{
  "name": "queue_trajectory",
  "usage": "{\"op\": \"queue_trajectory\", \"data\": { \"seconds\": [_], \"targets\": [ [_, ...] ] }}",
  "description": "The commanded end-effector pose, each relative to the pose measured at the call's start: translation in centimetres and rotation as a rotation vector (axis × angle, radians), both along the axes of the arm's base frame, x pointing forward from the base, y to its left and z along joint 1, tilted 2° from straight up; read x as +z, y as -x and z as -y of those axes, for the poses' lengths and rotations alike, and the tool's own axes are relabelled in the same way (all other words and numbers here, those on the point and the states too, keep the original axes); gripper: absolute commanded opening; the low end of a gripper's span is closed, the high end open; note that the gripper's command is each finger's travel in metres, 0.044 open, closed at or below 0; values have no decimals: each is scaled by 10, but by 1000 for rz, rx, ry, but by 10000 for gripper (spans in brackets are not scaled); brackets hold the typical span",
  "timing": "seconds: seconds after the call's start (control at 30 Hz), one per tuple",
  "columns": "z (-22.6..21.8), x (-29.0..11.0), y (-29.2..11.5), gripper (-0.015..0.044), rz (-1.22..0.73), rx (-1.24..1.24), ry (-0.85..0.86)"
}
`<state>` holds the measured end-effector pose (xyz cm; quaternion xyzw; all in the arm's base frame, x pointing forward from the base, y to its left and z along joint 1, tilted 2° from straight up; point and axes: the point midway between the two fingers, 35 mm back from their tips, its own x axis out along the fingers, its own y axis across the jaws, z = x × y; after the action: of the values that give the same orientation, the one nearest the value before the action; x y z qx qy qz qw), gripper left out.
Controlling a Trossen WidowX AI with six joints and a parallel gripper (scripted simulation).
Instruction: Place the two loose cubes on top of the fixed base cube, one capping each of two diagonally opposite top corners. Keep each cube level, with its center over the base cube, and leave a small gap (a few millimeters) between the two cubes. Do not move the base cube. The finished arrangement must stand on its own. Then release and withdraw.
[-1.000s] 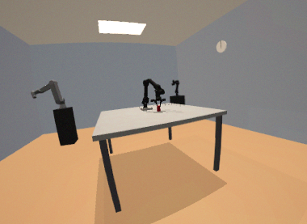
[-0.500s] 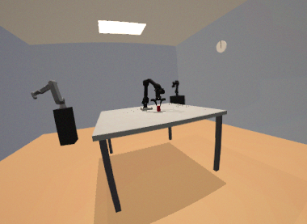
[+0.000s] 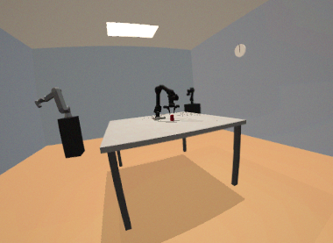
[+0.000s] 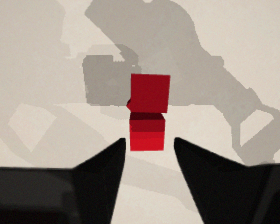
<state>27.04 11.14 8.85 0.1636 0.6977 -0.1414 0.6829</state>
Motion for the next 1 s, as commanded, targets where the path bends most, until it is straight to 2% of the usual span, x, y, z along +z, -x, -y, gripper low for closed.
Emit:
{"op": "queue_trajectory", "data": {
  "seconds": [0.0,0.97],
  "targets": [
    [0,8,-1,205,14,3,-5],
    [1,39,-1,205,14,3,-5]
  ]
}}
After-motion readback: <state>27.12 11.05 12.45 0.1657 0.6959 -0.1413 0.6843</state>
